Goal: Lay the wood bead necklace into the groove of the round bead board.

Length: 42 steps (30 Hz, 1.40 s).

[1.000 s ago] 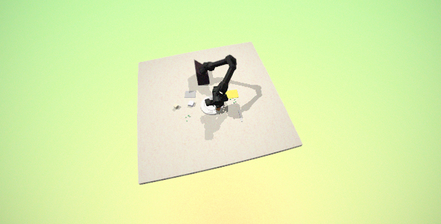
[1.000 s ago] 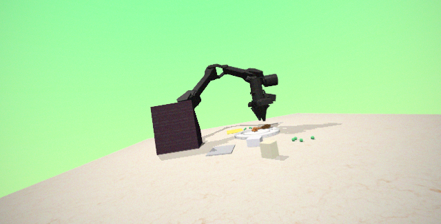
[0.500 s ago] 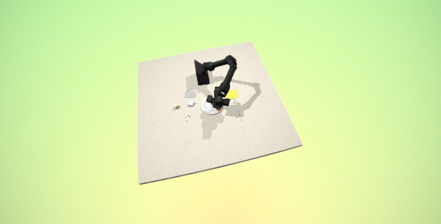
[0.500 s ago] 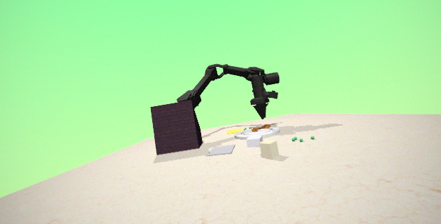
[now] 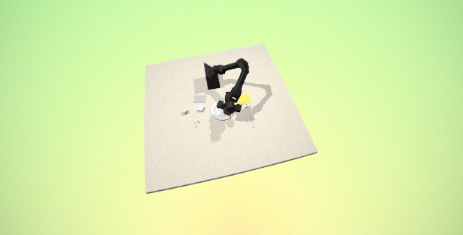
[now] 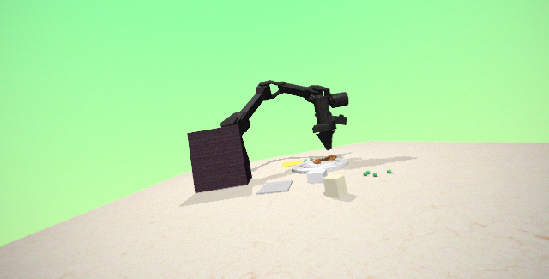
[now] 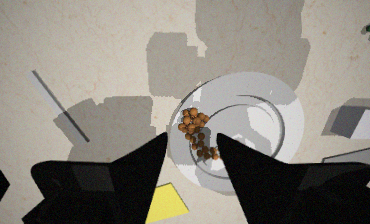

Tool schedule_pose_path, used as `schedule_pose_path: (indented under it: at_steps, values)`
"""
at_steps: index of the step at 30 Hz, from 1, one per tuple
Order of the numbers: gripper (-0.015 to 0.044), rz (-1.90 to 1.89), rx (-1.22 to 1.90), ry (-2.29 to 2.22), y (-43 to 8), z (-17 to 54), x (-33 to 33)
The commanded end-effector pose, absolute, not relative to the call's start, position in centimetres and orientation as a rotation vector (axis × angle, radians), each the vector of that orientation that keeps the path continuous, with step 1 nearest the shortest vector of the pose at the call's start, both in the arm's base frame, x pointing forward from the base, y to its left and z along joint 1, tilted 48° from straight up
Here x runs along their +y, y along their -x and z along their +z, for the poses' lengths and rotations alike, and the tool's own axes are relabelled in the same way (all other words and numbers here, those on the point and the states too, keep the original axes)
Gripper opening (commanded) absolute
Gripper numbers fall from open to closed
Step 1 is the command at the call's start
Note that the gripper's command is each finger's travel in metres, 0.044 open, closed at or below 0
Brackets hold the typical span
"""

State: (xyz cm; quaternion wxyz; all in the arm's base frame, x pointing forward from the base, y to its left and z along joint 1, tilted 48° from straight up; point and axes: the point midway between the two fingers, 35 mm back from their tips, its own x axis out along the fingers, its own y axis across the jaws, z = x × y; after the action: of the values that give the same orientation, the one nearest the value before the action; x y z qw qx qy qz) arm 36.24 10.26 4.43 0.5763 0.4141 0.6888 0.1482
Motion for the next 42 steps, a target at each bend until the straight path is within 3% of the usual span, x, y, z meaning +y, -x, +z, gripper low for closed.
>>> schedule_pose_path:
  at_steps: [1, 19, 28, 42]
  values:
    - [0.0250, 0.343, 1.616, -0.974, -36.2, 4.0, 10.7]
    - [0.0250, 0.339, 1.621, -0.981, -36.1, 2.4, 12.6]
    - [0.0014, 0.344, 1.621, -0.973, -36.1, 2.6, 12.4]
    - [0.0000, 0.344, 1.621, -0.973, -36.1, 2.6, 12.4]
